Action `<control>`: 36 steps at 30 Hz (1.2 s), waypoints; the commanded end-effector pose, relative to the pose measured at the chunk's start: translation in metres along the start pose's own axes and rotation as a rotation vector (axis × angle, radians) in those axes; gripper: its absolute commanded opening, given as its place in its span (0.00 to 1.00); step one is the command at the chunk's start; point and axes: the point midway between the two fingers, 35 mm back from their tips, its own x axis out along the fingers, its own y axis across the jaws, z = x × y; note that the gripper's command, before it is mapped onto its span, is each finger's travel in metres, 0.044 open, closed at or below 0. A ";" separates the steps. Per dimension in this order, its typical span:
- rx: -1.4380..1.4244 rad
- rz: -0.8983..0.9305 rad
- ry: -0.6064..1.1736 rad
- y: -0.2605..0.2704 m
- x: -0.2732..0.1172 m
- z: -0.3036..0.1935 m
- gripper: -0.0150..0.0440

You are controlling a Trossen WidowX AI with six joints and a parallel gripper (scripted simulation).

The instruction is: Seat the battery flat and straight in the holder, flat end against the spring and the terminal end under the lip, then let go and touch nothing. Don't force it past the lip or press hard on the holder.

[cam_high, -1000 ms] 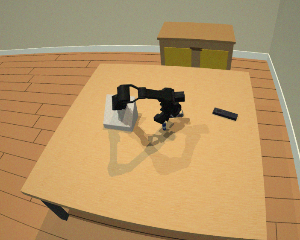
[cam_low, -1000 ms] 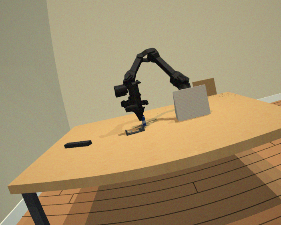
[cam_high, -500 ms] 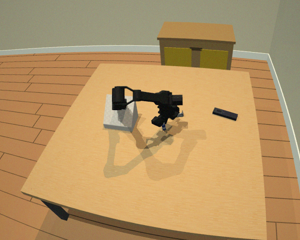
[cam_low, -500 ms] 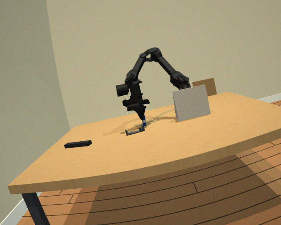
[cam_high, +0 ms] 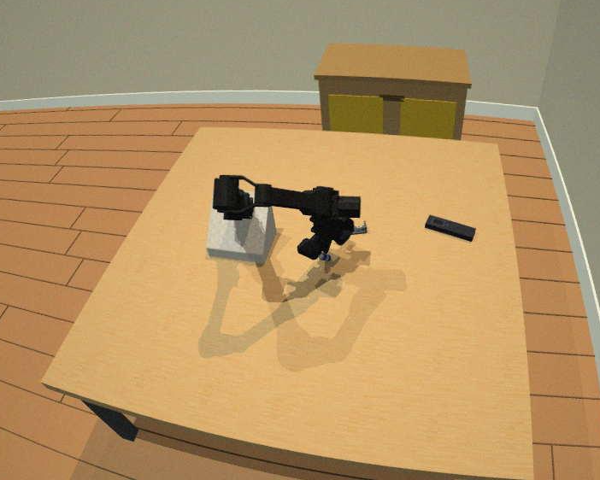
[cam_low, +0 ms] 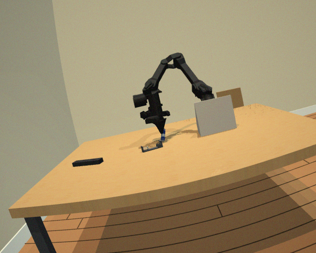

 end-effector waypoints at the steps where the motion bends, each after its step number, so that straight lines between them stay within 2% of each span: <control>1: -0.006 -0.005 -0.004 -0.007 0.000 -0.001 0.25; 10: 0.007 0.001 0.001 -0.008 -0.006 -0.001 0.25; 20: -0.005 -0.002 -0.002 -0.009 -0.079 -0.001 0.25; 32: -0.012 -0.006 -0.004 -0.010 -0.078 -0.001 0.25; 36: -0.218 -0.004 -0.002 -0.012 -0.069 0.000 0.43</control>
